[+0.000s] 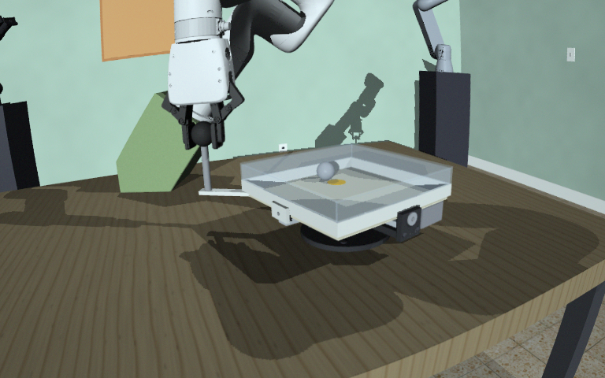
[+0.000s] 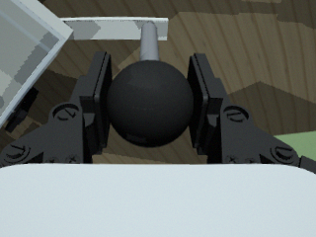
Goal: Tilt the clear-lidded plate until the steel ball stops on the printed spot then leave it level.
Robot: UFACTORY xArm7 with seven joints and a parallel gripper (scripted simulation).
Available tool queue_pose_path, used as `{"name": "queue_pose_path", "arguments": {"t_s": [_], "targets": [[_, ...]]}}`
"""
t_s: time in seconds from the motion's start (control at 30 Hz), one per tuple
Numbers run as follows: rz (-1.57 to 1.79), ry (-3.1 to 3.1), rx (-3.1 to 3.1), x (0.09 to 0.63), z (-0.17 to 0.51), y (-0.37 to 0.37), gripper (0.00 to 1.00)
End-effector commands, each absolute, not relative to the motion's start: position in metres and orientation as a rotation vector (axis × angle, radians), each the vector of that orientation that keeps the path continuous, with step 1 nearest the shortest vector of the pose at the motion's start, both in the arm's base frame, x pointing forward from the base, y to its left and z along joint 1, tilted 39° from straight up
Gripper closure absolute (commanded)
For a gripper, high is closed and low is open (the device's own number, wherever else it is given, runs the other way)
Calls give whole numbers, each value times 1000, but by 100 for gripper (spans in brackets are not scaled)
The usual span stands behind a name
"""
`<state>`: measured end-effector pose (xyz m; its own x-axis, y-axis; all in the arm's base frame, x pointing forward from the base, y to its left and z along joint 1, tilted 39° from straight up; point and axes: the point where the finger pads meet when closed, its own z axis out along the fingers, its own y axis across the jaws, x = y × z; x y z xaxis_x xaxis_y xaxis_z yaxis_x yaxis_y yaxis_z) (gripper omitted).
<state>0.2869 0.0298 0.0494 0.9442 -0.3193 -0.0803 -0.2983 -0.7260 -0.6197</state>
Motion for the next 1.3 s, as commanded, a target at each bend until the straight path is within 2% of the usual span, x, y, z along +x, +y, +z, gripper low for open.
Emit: {"name": "queue_pose_path", "arguments": {"t_s": [0.0,1.27], "targets": [[-43,437,-2428,290,49,28,100],[-43,437,-2428,292,50,28,100]]}}
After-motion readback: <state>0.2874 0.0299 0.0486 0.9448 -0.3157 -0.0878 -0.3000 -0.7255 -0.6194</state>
